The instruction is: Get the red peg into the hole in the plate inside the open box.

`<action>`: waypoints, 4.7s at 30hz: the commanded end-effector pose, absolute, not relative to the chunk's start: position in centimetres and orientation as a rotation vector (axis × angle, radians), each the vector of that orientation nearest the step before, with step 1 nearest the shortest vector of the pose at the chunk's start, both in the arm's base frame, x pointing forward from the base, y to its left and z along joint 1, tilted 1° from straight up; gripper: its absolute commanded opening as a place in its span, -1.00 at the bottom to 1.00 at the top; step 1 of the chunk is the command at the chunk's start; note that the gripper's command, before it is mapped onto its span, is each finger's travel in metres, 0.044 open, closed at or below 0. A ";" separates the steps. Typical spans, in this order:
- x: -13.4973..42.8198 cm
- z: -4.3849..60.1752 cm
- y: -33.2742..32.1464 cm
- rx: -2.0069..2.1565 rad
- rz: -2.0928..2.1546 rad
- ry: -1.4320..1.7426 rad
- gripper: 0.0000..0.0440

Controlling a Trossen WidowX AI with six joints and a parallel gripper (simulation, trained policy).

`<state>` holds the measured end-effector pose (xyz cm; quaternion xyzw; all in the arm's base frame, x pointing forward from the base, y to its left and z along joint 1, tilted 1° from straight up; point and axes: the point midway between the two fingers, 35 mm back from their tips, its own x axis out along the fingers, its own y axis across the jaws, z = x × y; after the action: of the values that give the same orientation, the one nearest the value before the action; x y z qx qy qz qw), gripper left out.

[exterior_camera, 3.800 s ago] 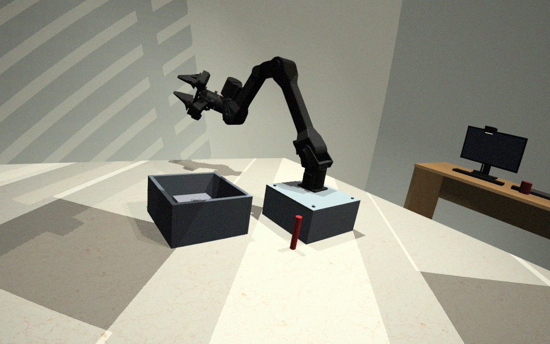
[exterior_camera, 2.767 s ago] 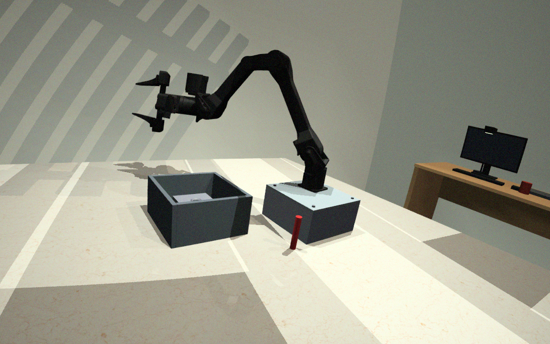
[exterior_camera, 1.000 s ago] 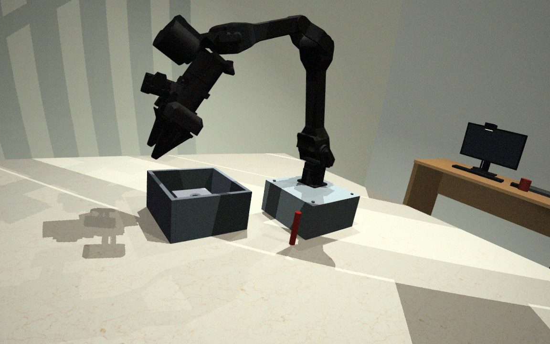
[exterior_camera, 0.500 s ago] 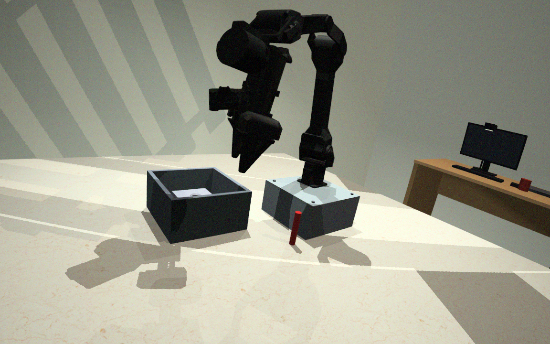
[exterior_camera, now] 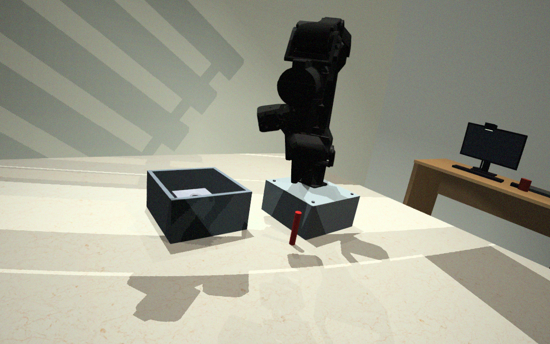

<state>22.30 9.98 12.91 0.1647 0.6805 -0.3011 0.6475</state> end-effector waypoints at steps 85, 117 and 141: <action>20.7 6.2 5.4 0.178 -0.926 1.408 -1.00; 29.0 8.9 -5.1 0.473 -1.071 1.246 -1.00; 32.4 3.0 -11.0 0.522 -0.893 1.357 -0.42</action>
<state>32.55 -10.90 4.37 0.2329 0.5819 -0.4073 0.6643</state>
